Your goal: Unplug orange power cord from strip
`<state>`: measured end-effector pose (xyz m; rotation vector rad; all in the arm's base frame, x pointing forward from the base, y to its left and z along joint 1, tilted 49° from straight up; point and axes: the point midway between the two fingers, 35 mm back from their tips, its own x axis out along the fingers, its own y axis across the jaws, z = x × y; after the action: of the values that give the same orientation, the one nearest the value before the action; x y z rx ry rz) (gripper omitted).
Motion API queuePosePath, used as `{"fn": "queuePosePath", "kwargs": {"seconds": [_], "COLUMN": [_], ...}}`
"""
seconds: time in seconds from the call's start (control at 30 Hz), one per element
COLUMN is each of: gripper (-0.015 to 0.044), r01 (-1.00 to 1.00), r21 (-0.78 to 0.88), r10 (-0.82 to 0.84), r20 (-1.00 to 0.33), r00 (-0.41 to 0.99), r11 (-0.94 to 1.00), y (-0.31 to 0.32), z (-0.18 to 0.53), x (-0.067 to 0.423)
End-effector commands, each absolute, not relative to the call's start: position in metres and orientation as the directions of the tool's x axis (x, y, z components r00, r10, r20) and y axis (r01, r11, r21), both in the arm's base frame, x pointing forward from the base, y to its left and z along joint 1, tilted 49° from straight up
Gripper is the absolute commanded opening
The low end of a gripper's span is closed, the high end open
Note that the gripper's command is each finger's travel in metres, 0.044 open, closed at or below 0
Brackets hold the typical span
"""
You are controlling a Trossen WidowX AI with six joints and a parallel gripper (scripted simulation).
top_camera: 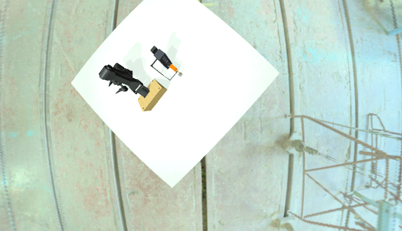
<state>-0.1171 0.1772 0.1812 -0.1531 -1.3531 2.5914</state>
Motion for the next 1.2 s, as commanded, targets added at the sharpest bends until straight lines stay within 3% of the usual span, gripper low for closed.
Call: {"fn": "queuePosePath", "kwargs": {"seconds": [0.0,0.27,0.73,1.17], "gripper": [0.0374,0.0164,0.016,0.016], "r01": [-0.142,-0.274,-0.65,-0.927], "r21": [-0.819,-0.751,-0.518,-0.256], "r10": [0.238,0.387,0.715,0.939], "r20": [0.007,0.027,0.1,0.138], "r00": [-0.971,-0.922,-0.692,-0.315], "r11": [-0.556,-0.601,-0.556,-0.274], "y": [0.178,0.21,0.274,0.301], "z": [0.181,0.201,0.255,0.293], "x": [-0.117,-0.097,-0.024,0.089]}}
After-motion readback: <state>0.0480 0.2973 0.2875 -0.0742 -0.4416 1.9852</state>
